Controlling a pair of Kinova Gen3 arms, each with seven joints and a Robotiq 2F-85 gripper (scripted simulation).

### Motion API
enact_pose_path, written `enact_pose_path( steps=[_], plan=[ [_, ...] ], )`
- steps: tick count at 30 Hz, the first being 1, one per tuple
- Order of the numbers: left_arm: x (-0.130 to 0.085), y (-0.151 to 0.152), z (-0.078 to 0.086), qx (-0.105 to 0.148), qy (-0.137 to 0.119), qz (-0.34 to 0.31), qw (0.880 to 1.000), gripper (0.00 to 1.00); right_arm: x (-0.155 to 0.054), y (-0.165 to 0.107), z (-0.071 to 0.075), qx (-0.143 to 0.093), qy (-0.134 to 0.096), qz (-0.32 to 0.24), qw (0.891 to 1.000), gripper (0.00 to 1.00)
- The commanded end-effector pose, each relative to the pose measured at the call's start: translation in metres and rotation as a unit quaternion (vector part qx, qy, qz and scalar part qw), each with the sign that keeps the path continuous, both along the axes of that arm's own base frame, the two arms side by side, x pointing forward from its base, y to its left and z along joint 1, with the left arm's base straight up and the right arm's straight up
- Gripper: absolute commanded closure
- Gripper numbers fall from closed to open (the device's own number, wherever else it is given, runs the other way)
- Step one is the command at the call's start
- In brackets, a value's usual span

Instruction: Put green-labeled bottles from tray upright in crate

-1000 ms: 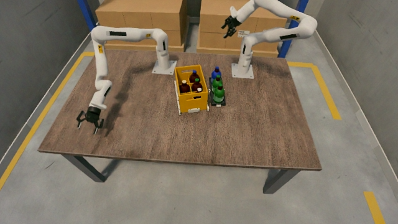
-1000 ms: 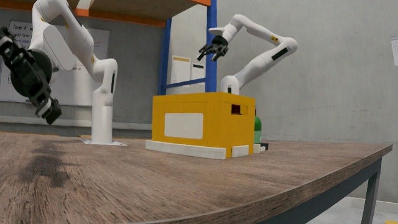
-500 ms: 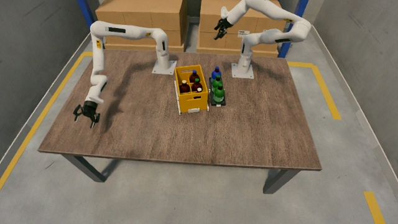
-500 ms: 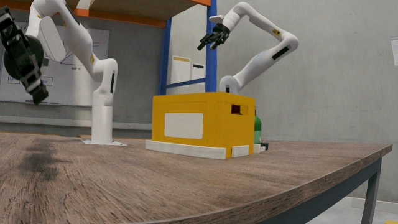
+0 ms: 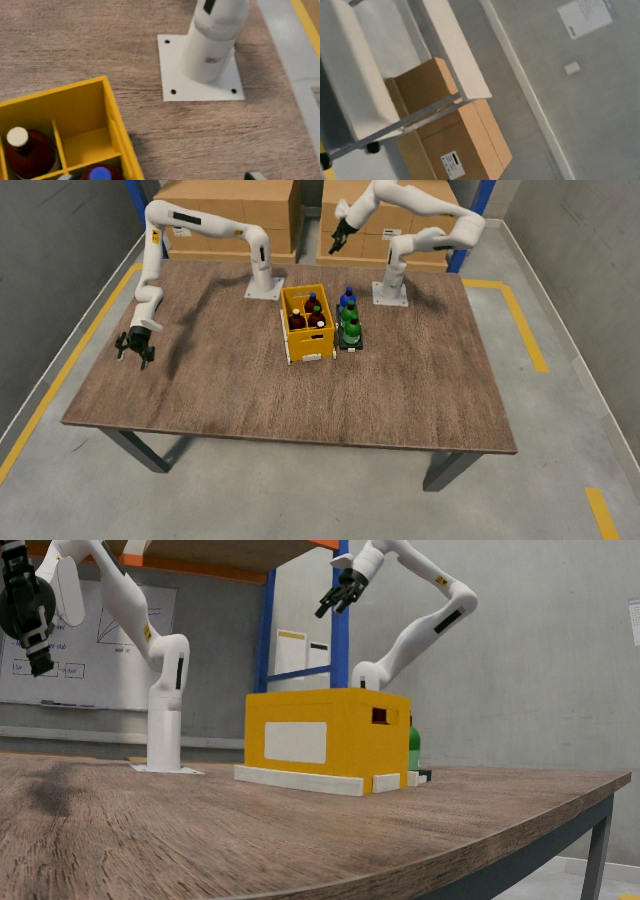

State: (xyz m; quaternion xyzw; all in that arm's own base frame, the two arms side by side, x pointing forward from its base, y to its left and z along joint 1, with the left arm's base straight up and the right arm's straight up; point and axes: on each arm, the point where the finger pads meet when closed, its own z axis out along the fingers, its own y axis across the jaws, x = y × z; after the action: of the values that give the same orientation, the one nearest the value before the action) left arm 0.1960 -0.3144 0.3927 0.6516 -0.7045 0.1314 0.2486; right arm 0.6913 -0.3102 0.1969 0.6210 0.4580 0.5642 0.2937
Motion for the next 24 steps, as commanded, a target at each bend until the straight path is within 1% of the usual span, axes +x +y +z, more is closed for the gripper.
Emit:
enact_pose_path(
  steps=[1, 8, 11, 13, 15, 18, 24],
  plan=[
    [0.009, -0.018, -0.005, 0.013, -0.011, -0.026, 1.000, 0.002, -0.022, -0.015, 0.014, -0.023, 0.004, 0.013, 1.000, 0.002],
    [0.035, -0.043, -0.024, 0.039, -0.028, -0.054, 0.997, 0.002, -0.044, -0.021, 0.017, -0.051, 0.017, 0.035, 0.998, 0.002],
    [0.047, -0.054, -0.034, 0.054, -0.037, -0.068, 0.996, 0.002, -0.055, -0.024, 0.018, -0.064, 0.024, 0.044, 0.997, 0.002],
    [0.047, -0.054, -0.034, 0.054, -0.037, -0.068, 0.996, 0.002, -0.055, -0.024, 0.018, -0.064, 0.024, 0.044, 0.997, 0.002],
    [0.060, -0.067, -0.048, 0.072, -0.049, -0.084, 0.993, 0.002, -0.068, -0.027, 0.018, -0.078, 0.034, 0.055, 0.995, 0.002],
    [0.073, -0.079, -0.062, 0.091, -0.061, -0.101, 0.989, 0.002, -0.084, -0.031, 0.017, -0.095, 0.048, 0.068, 0.992, 0.002],
    [0.100, -0.102, -0.096, 0.139, -0.094, -0.148, 0.975, 0.002, -0.138, -0.045, 0.010, -0.139, 0.096, 0.101, 0.980, 0.002]
  ],
)
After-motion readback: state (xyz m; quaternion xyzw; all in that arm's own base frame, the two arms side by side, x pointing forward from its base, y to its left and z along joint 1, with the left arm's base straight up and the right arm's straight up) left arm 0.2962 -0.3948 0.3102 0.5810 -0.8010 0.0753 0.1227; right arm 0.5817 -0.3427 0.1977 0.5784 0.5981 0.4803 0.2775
